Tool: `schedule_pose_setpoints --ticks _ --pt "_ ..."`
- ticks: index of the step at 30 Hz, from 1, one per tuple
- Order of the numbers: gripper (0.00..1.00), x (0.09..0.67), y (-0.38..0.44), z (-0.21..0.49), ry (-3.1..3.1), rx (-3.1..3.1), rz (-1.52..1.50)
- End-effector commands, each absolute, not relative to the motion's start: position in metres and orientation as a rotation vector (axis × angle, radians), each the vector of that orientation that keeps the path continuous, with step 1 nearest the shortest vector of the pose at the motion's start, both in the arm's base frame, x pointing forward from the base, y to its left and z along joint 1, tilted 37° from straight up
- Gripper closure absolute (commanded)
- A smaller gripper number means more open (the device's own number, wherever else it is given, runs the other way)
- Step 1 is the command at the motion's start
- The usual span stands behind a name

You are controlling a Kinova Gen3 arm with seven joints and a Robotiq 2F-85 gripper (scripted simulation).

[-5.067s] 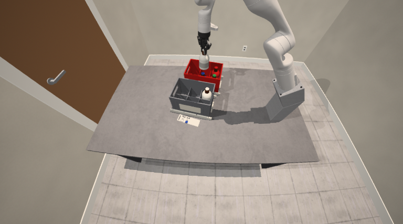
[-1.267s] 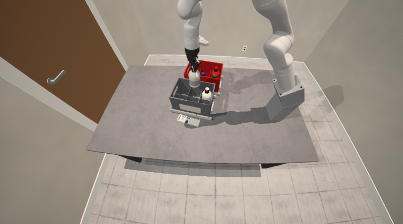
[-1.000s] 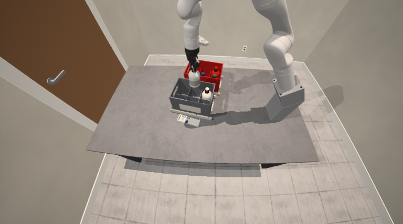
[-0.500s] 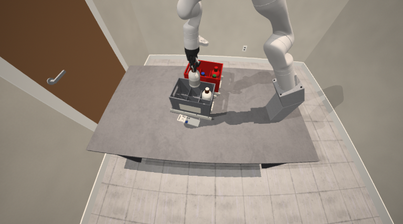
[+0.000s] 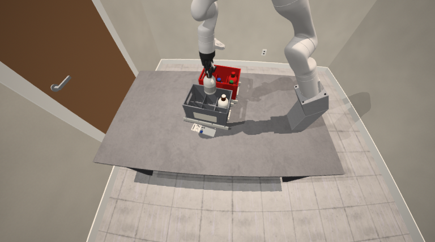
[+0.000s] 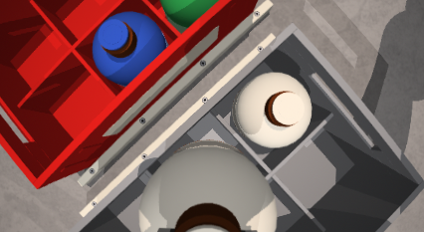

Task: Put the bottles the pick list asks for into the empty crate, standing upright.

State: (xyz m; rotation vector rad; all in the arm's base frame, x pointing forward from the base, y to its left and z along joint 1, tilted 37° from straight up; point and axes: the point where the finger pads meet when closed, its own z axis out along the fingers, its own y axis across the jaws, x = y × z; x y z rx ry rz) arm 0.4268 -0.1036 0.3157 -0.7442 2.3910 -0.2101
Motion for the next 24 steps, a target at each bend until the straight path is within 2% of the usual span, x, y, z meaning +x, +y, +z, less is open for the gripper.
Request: schedule_pose_setpoints --ticks 1,24 --pt "0.90 0.427 -0.104 0.316 2.390 -0.744 -0.212" --pt "0.90 0.440 -0.103 0.300 2.390 -0.744 -0.212"
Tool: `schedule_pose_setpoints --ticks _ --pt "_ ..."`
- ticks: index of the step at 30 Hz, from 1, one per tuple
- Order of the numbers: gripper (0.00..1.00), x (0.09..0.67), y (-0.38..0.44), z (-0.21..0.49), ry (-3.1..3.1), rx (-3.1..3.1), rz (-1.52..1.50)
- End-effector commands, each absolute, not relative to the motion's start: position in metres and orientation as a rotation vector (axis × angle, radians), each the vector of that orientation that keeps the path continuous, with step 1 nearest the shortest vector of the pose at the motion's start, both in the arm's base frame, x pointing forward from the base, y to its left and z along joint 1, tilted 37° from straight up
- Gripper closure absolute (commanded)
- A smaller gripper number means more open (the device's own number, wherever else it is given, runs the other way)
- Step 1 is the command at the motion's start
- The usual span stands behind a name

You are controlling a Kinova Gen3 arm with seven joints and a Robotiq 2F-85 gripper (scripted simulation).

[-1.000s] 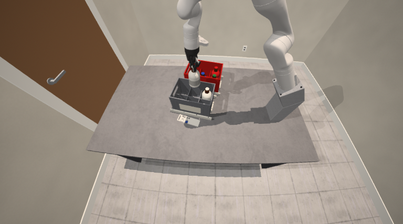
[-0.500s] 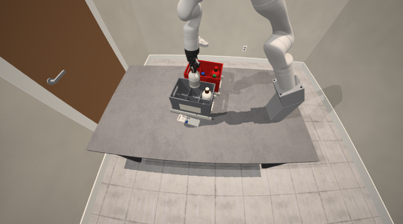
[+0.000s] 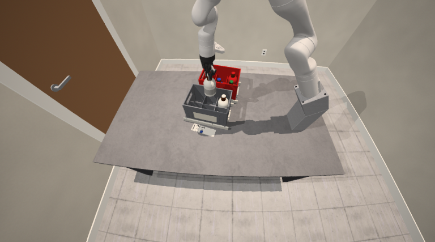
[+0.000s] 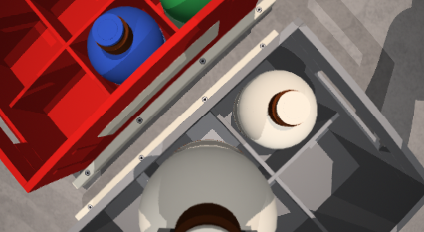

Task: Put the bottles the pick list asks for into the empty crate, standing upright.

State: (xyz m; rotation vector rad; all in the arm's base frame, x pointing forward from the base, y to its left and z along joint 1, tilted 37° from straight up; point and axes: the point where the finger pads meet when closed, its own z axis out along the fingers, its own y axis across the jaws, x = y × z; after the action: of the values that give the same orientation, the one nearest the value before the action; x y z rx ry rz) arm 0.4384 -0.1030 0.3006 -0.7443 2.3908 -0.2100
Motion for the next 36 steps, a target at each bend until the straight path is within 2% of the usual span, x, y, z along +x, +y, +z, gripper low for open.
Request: schedule_pose_setpoints --ticks 1,36 --pt "0.90 0.440 -0.103 0.299 2.390 -0.744 -0.212" --pt "0.90 0.459 -0.102 0.274 2.390 -0.744 -0.212"
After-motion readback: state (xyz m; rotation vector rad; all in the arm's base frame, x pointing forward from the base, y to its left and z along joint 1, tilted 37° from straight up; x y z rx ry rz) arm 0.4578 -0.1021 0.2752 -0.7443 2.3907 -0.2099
